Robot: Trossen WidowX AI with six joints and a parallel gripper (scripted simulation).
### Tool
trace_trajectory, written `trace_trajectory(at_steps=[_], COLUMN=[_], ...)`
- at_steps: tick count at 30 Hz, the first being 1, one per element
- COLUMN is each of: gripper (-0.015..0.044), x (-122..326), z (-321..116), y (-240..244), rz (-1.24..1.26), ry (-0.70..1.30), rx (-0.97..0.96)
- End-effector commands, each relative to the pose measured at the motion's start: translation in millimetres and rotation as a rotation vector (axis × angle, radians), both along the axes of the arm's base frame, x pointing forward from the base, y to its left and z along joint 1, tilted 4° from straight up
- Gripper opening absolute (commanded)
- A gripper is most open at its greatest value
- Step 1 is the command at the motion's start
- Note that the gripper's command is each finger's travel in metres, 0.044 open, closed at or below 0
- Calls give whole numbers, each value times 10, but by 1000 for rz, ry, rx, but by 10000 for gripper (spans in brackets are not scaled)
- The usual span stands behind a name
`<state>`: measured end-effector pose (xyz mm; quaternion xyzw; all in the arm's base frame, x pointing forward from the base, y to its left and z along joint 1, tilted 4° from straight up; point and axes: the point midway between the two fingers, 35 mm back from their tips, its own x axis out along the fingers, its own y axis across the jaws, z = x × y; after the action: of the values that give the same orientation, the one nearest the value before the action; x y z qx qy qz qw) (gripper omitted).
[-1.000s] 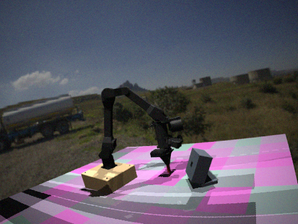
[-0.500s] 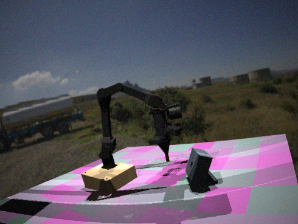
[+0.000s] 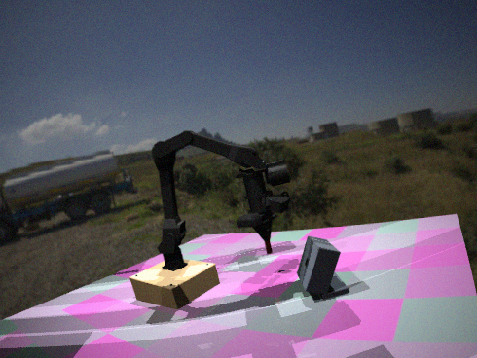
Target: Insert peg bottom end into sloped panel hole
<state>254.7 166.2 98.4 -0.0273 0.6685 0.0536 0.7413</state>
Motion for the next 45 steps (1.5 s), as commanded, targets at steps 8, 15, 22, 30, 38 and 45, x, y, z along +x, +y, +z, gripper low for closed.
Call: trace_trajectory(at_steps=[8,15,22,30,38,45], gripper=[0,0,0,0,0,0], x=[69,122,176,236,294,344], z=[-49,-75,-99,-122,-141,-154], y=[-46,-82,-120,-166,-217,-263], rz=[-68,-110,-151,-197,-241,-279], ry=[1,-3,-8,-14,-22,-29], rx=[67,110,152,201,249,291])
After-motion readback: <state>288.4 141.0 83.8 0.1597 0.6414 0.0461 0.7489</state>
